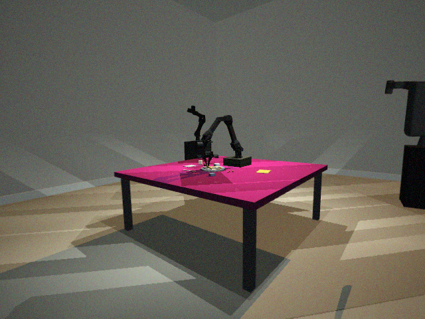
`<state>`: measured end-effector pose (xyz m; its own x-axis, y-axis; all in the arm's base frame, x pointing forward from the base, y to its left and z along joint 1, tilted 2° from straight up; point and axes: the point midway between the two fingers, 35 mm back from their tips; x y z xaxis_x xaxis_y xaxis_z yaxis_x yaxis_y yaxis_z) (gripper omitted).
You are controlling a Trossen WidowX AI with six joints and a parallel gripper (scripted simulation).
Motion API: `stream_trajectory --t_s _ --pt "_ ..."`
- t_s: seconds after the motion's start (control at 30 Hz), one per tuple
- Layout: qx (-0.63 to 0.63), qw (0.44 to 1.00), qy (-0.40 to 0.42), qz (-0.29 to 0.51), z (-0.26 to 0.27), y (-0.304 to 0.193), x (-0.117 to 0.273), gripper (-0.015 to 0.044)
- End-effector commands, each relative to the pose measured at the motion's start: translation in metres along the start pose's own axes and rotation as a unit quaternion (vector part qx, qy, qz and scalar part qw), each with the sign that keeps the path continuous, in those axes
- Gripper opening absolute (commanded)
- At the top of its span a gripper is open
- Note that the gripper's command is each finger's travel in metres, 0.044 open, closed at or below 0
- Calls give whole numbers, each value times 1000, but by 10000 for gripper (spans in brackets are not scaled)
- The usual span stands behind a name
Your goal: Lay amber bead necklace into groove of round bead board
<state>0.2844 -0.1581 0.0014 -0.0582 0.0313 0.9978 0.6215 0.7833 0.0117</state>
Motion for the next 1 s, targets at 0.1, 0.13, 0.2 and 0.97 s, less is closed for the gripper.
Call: stream_trajectory --t_s 0.1,0.13,0.2,0.97 --pt "0 1000 0 0 0 0 -1 79" --pt "0 1000 0 0 0 0 -1 105" --pt "0 1000 0 0 0 0 -1 157" --pt "3 1000 0 -2 1 0 3 440"
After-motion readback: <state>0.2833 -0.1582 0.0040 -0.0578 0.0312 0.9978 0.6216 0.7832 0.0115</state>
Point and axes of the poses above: the point midway between the two fingers, 35 mm back from their tips, its own x axis back along the fingers, its own z axis across the jaws, y = z × x, and after that the axes turned 14 degrees about x, right-handed
